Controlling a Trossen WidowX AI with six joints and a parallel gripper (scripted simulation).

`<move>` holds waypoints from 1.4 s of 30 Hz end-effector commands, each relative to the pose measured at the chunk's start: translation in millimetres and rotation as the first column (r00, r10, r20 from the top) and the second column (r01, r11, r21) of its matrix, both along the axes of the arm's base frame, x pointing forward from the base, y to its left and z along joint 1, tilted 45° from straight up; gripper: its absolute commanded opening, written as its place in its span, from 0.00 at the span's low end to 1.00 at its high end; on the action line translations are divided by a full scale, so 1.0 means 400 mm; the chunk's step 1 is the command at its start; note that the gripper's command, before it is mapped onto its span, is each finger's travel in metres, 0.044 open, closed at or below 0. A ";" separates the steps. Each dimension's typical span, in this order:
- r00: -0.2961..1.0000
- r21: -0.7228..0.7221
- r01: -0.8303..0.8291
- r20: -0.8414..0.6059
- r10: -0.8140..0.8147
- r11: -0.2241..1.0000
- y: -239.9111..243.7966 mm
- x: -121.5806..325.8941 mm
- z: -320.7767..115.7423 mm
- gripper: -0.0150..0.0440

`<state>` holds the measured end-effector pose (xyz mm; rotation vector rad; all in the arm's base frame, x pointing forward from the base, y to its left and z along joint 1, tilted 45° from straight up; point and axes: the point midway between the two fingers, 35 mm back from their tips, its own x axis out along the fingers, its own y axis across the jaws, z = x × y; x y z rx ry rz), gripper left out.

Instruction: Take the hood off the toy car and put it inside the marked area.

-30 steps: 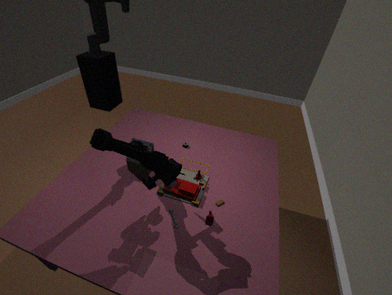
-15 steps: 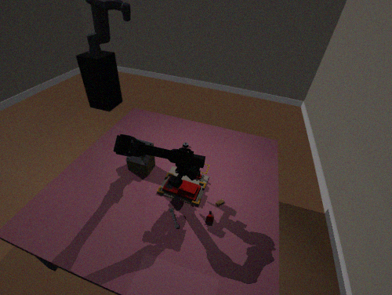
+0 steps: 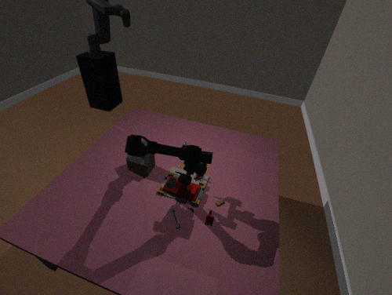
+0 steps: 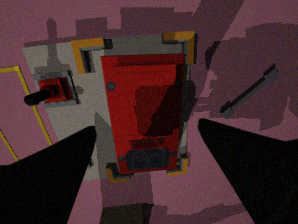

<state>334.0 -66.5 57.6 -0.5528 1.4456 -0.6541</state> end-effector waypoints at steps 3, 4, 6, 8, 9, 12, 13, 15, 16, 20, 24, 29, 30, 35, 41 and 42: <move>1.000 -0.005 -0.002 0.001 0.002 1.000 -0.007 0.003 -0.004 1.00; 1.000 -0.005 -0.002 0.001 0.002 1.000 -0.008 0.003 -0.005 1.00; 1.000 -0.005 -0.002 0.001 0.002 1.000 -0.010 0.003 -0.007 1.00; 1.000 -0.005 -0.002 0.001 0.002 1.000 -0.013 0.003 -0.009 1.00; 1.000 -0.005 -0.002 0.001 0.003 1.000 -0.014 0.003 -0.010 1.00; 1.000 -0.005 -0.003 0.001 0.003 1.000 -0.017 0.003 -0.013 1.00; 1.000 -0.005 -0.003 0.001 0.003 1.000 -0.018 0.003 -0.014 1.00; 1.000 -0.005 -0.003 0.001 0.003 1.000 -0.020 0.003 -0.016 1.00; 1.000 -0.005 -0.003 0.001 0.003 1.000 -0.021 0.003 -0.017 1.00; 1.000 -0.005 -0.003 0.001 0.003 1.000 -0.026 0.003 -0.021 1.00; 1.000 -0.005 -0.003 0.001 0.003 1.000 -0.030 0.003 -0.026 1.00; 1.000 -0.005 -0.003 0.001 0.003 1.000 -0.036 0.003 -0.031 1.00; 1.000 -0.005 -0.003 0.001 0.003 1.000 -0.037 0.003 -0.032 1.00; 1.000 -0.005 -0.003 0.001 0.003 1.000 -0.042 0.003 -0.037 1.00; 1.000 -0.006 -0.003 0.001 0.003 1.000 -0.049 0.003 -0.043 1.00; 1.000 -0.006 -0.003 0.001 0.003 1.000 -0.050 0.003 -0.044 1.00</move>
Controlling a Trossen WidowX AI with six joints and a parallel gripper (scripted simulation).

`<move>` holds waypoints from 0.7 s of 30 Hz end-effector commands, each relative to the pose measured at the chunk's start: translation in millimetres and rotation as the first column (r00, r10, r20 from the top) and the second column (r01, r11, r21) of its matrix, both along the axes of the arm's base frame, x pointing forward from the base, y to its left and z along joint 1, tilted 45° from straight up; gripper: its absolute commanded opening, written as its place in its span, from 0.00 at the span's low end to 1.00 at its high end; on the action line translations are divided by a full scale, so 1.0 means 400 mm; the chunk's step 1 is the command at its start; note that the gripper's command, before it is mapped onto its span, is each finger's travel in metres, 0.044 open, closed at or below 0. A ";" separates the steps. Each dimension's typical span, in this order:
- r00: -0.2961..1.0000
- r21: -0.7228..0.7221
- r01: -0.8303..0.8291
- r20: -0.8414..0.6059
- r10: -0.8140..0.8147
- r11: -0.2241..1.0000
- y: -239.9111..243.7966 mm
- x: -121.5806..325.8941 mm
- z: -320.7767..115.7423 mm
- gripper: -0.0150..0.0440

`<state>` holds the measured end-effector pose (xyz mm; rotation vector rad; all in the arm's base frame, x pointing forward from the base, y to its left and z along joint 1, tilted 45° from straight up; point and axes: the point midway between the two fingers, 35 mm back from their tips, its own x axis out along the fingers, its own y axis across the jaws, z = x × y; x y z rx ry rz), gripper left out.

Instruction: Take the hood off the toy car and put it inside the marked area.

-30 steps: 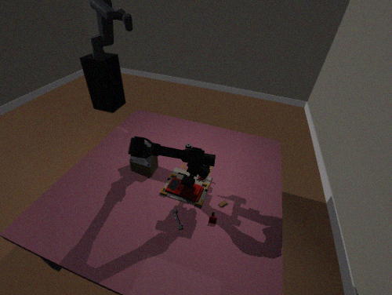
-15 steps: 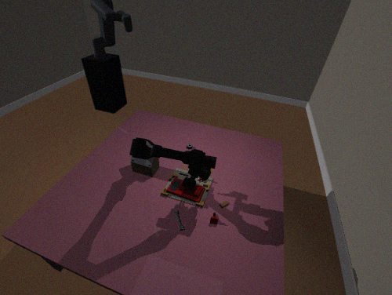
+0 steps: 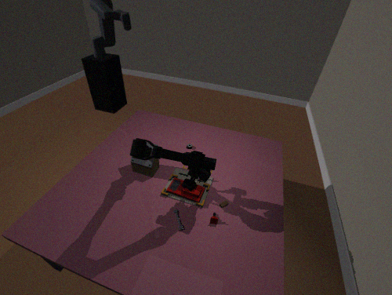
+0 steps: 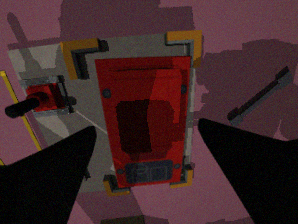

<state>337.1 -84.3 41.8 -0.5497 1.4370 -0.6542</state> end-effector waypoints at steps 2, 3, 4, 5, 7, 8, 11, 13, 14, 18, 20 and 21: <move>1.000 -0.006 -0.001 -0.008 0.001 1.000 -0.008 -0.005 -0.007 1.00; 1.000 -0.006 -0.001 -0.008 0.001 1.000 -0.009 -0.005 -0.008 1.00; 1.000 -0.006 -0.001 -0.008 0.001 1.000 -0.010 -0.005 -0.009 1.00; 1.000 -0.007 -0.001 -0.008 0.001 1.000 -0.011 -0.005 -0.010 1.00; 1.000 -0.007 -0.001 -0.008 0.001 1.000 -0.013 -0.005 -0.012 1.00; 1.000 -0.007 -0.001 -0.008 0.001 1.000 -0.014 -0.005 -0.013 1.00; 1.000 -0.007 -0.001 -0.008 0.001 1.000 -0.017 -0.005 -0.016 1.00; 1.000 -0.007 -0.001 -0.008 0.001 1.000 -0.019 -0.005 -0.018 1.00; 1.000 -0.007 -0.001 -0.008 0.001 1.000 -0.020 -0.005 -0.019 1.00; 1.000 -0.007 -0.001 -0.008 0.001 1.000 -0.025 -0.006 -0.023 1.00; 1.000 -0.007 -0.001 -0.008 0.001 1.000 -0.027 -0.006 -0.025 1.00; 1.000 -0.007 -0.001 -0.008 0.001 1.000 -0.028 -0.006 -0.026 1.00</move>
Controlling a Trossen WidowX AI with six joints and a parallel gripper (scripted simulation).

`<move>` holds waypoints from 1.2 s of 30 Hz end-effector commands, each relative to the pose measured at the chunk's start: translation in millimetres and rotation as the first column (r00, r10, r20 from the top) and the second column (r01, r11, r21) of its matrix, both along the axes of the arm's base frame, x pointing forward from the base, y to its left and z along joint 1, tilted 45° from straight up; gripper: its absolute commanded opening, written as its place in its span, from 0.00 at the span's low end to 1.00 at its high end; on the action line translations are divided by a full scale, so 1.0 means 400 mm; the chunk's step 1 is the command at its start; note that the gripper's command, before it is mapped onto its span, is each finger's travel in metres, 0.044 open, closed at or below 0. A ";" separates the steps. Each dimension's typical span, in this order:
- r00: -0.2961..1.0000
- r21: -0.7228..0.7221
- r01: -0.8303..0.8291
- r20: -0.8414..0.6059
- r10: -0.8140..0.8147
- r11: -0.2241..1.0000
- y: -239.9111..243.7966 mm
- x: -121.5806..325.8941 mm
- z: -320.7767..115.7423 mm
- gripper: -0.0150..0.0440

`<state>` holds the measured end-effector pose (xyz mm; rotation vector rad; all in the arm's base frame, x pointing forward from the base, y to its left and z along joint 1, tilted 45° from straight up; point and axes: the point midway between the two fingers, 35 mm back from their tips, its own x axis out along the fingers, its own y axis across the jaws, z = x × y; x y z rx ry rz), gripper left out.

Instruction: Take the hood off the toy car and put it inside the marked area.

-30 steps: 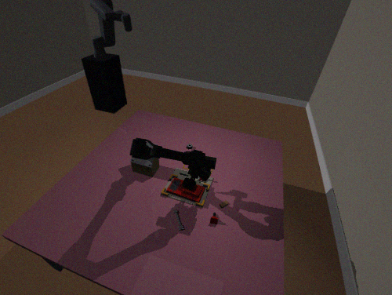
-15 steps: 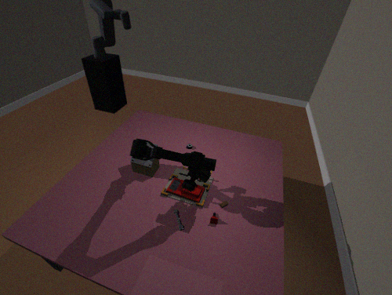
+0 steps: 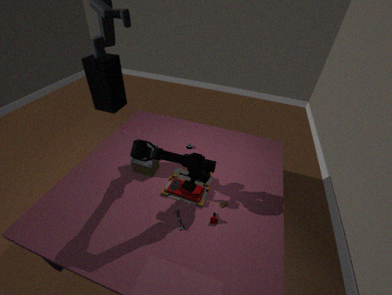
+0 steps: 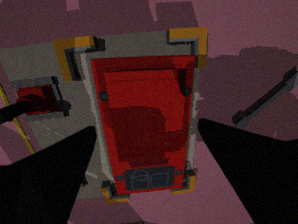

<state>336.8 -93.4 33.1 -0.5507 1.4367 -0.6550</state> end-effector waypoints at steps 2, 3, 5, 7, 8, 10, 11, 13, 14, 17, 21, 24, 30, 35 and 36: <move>1.000 -0.006 -0.001 -0.008 0.001 1.000 -0.007 -0.005 -0.007 1.00; 1.000 -0.006 -0.001 -0.008 0.001 1.000 -0.009 -0.005 -0.008 1.00; 1.000 -0.007 -0.001 -0.008 0.001 1.000 -0.011 -0.005 -0.010 1.00; 1.000 -0.007 -0.001 -0.008 0.001 1.000 -0.013 -0.006 -0.012 1.00; 1.000 -0.007 -0.001 -0.008 0.001 1.000 -0.014 -0.006 -0.012 1.00; 1.000 -0.007 -0.001 -0.008 0.001 1.000 -0.016 -0.006 -0.014 1.00; 1.000 -0.007 -0.001 -0.008 0.001 1.000 -0.017 -0.006 -0.015 1.00; 1.000 -0.007 -0.001 -0.008 0.001 1.000 -0.020 -0.006 -0.017 1.00; 1.000 -0.007 -0.001 -0.008 0.001 1.000 -0.021 -0.006 -0.018 1.00; 1.000 -0.008 -0.001 -0.008 0.001 1.000 -0.024 -0.007 -0.021 1.00; 1.000 -0.008 -0.001 -0.008 0.001 1.000 -0.026 -0.007 -0.024 1.00; 1.000 -0.008 -0.001 -0.008 0.001 1.000 -0.028 -0.007 -0.025 1.00; 1.000 -0.008 -0.001 -0.008 0.001 1.000 -0.033 -0.006 -0.031 1.00; 1.000 -0.008 -0.001 -0.008 0.001 1.000 -0.038 -0.006 -0.035 1.00; 1.000 -0.008 -0.001 -0.008 0.001 1.000 -0.039 -0.006 -0.036 1.00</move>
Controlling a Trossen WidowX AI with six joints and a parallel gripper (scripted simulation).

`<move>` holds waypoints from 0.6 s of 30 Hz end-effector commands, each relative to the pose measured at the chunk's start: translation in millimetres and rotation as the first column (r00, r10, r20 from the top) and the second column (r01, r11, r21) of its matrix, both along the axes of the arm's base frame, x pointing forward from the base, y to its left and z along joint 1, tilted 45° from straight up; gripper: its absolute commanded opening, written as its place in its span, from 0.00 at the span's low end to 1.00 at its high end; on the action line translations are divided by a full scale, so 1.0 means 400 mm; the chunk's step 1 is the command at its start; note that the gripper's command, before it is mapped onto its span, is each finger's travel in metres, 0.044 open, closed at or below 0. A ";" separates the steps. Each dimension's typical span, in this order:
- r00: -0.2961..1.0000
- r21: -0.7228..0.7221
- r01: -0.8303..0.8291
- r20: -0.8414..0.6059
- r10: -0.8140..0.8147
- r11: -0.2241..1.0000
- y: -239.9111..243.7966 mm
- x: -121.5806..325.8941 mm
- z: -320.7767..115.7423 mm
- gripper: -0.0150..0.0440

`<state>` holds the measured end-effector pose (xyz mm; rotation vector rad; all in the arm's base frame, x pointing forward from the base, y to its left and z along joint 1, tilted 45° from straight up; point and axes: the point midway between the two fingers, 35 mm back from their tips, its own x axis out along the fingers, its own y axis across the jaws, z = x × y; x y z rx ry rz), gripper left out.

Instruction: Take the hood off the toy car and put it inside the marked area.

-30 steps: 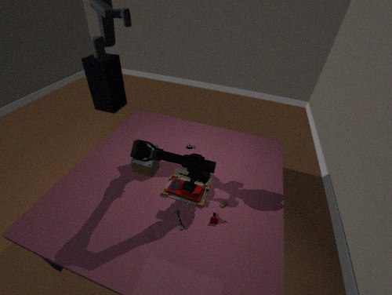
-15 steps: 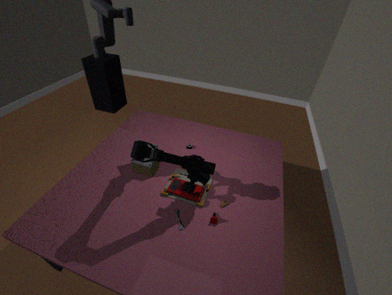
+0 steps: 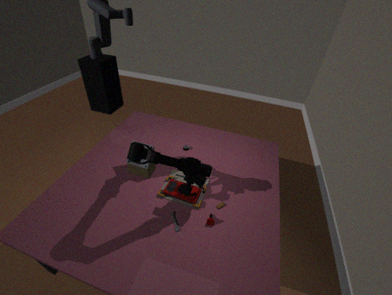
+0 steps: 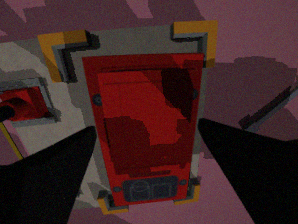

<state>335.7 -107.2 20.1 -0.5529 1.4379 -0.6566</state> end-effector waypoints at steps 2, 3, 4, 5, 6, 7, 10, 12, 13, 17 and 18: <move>1.000 -0.006 -0.001 -0.007 0.001 1.000 -0.006 -0.004 -0.005 1.00; 1.000 -0.006 -0.001 -0.007 0.001 1.000 -0.007 -0.004 -0.006 1.00; 1.000 -0.006 -0.001 -0.007 0.001 1.000 -0.008 -0.004 -0.007 1.00; 1.000 -0.006 -0.001 -0.007 0.001 1.000 -0.009 -0.004 -0.008 1.00; 1.000 -0.006 -0.001 -0.007 0.001 1.000 -0.010 -0.004 -0.009 1.00; 1.000 -0.006 -0.001 -0.007 0.001 1.000 -0.011 -0.004 -0.009 1.00; 1.000 -0.006 -0.001 -0.007 0.001 1.000 -0.013 -0.004 -0.012 1.00; 1.000 -0.006 -0.001 -0.007 0.001 1.000 -0.015 -0.004 -0.014 1.00; 1.000 -0.006 -0.001 -0.007 0.001 1.000 -0.016 -0.004 -0.015 1.00; 1.000 -0.006 -0.001 -0.007 0.001 1.000 -0.019 -0.004 -0.018 1.00; 1.000 -0.006 -0.001 -0.007 0.001 1.000 -0.020 -0.004 -0.019 1.00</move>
